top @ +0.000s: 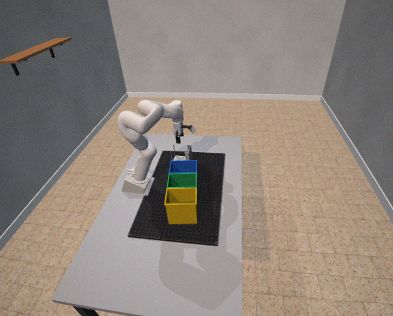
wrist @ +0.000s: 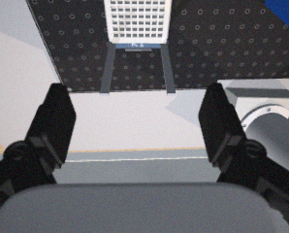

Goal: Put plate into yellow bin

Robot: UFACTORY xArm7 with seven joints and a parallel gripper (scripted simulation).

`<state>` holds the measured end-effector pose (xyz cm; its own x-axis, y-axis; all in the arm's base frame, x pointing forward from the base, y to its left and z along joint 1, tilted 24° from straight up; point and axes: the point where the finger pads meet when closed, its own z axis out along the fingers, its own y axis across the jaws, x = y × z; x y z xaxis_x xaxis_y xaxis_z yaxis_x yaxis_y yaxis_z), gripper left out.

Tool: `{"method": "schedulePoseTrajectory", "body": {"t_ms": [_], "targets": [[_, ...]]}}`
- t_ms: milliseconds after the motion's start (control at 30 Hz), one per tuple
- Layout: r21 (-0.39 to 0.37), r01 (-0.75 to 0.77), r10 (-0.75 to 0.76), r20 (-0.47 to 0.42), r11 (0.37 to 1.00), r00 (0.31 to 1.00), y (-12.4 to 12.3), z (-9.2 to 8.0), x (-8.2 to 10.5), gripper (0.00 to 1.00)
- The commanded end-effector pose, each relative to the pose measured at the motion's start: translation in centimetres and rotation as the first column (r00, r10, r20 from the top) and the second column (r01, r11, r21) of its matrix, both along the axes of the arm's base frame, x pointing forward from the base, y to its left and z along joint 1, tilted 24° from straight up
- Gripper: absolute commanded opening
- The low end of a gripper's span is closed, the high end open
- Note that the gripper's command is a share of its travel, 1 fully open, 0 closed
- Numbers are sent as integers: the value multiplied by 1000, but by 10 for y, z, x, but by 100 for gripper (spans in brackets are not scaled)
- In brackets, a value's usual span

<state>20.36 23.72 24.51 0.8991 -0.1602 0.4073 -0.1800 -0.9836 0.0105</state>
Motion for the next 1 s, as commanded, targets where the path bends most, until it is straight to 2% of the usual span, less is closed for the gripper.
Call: {"method": "schedulePoseTrajectory", "body": {"t_ms": [0, 967], "targets": [[3, -1, 1, 3, 1000, 1000, 1, -7, 4, 100], [3, -1, 1, 3, 1000, 1000, -3, -45, 21, 100]]}}
